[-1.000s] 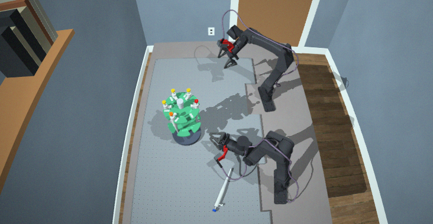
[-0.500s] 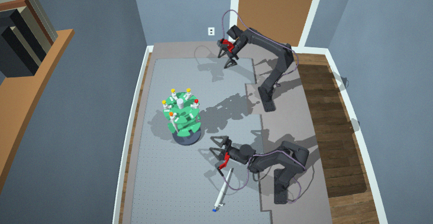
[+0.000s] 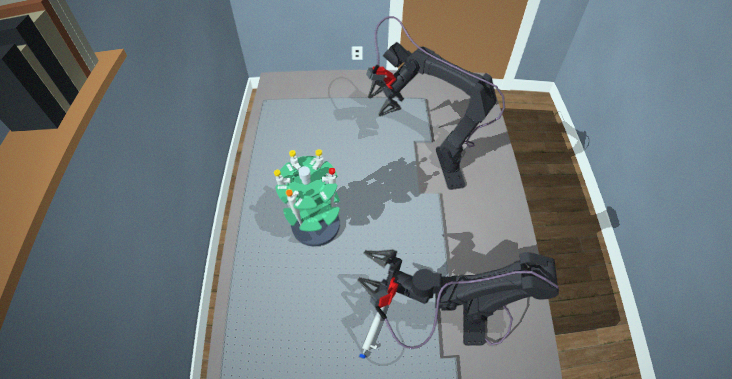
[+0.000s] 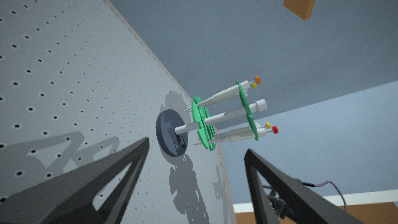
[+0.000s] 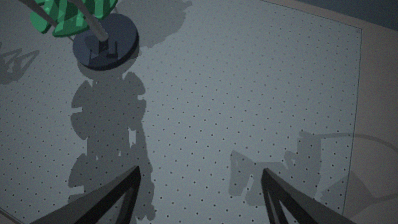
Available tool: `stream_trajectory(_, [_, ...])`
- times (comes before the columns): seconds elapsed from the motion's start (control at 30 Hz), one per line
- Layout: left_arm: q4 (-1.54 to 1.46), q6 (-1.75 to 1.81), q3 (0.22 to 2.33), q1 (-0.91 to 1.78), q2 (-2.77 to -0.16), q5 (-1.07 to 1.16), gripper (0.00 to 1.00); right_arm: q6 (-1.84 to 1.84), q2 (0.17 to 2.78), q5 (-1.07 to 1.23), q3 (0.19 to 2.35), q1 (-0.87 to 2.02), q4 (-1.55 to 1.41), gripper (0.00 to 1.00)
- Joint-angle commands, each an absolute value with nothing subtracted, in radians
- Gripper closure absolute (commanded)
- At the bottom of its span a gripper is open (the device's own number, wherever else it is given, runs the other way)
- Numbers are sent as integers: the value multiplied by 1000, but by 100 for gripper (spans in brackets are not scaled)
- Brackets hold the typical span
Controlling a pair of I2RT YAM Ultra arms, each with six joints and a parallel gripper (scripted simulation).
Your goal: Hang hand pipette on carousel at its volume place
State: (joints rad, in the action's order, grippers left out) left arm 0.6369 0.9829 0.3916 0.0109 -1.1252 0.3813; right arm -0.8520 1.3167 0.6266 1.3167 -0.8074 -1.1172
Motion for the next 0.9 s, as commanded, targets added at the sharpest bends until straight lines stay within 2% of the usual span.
stream_trajectory(0.0, [402, 794, 431, -82, -1032, 522, 0, -857, 1317, 648, 1341, -816, -1103, 0])
stream_trajectory(0.17, [267, 676, 467, -179, -1011, 596, 0, -857, 1317, 648, 1341, -816, -1103, 0])
stream_trajectory(0.2, [140, 576, 520, -214, -1000, 624, 0, -857, 1317, 648, 1341, -816, -1103, 0])
stream_trajectory(0.47, [-215, 188, 690, -432, -990, 709, 0, -857, 1317, 648, 1341, -816, -1103, 0])
stream_trajectory(0.67, [-451, -124, 830, -575, -1017, 720, 0, -857, 1317, 648, 1341, -816, -1103, 0])
stream_trajectory(0.73, [-451, -124, 830, -575, -1017, 720, 0, -857, 1317, 648, 1341, -816, -1103, 0])
stream_trajectory(0.87, [-653, -412, 972, -656, -1076, 690, 0, -857, 1317, 648, 1341, -816, -1103, 0])
